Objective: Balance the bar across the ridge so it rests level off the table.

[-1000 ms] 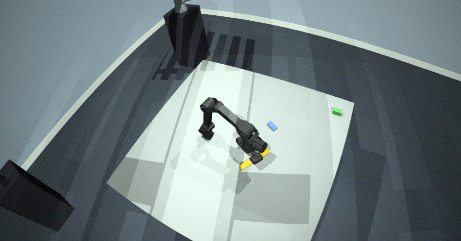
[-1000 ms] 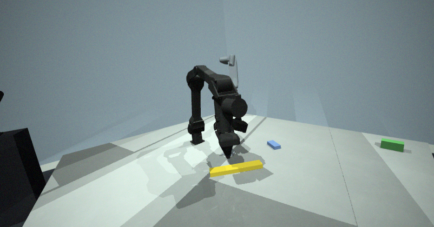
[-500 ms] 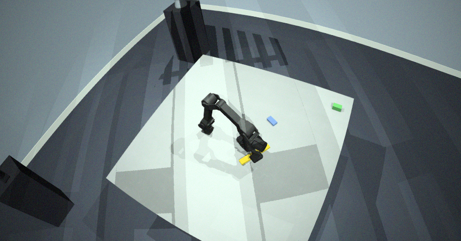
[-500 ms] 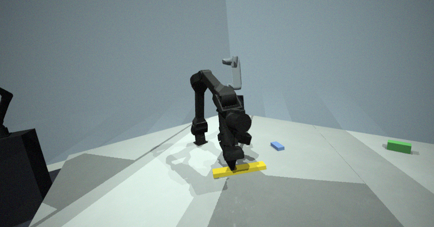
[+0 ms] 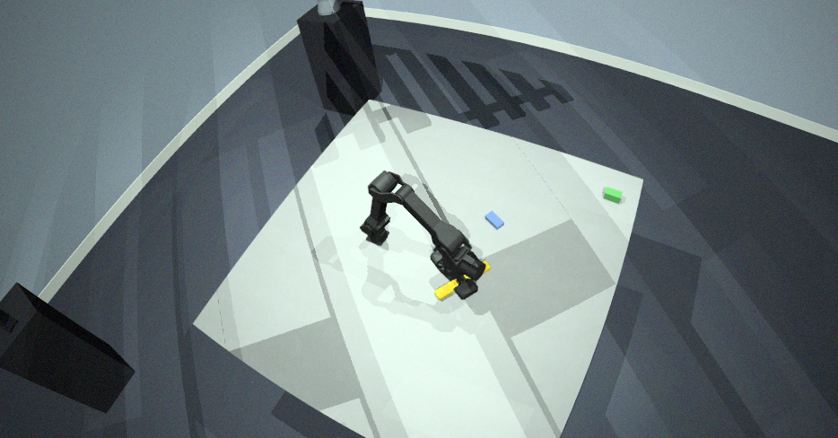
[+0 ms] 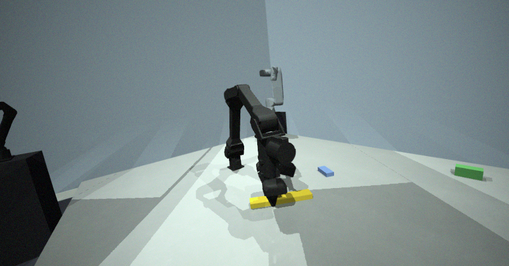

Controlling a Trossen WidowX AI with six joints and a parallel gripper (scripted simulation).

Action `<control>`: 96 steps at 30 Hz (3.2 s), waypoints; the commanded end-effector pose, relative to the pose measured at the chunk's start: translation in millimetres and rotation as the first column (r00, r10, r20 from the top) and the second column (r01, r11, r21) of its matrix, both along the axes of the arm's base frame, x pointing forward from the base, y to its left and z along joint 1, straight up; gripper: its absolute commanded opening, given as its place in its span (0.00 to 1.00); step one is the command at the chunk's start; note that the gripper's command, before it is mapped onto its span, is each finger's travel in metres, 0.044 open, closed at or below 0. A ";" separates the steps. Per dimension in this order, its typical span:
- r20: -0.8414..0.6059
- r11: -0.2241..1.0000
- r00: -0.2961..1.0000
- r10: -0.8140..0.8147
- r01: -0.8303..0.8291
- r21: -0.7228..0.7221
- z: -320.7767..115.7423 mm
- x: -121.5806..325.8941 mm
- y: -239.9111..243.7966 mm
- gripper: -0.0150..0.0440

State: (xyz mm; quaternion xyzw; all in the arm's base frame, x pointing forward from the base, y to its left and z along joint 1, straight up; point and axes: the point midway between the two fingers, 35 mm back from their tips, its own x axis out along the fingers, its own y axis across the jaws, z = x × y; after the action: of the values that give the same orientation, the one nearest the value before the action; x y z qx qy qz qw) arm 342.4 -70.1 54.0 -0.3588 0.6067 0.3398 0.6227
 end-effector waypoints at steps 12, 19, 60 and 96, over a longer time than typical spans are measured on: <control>-0.001 1.000 1.000 0.000 0.000 0.000 -2.5 -0.4 0.1 0.74; -0.001 1.000 1.000 0.000 0.000 0.000 -2.5 -0.4 0.1 0.47; 0.002 1.000 1.000 0.003 -0.003 0.004 82.9 1.4 0.4 0.25; -0.005 0.951 0.951 -0.308 0.308 0.019 114.3 -75.4 51.8 0.25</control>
State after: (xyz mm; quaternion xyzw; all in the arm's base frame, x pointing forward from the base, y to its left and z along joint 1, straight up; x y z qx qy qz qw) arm 277.6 -25.0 167.7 -0.2689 0.6493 0.2589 0.6626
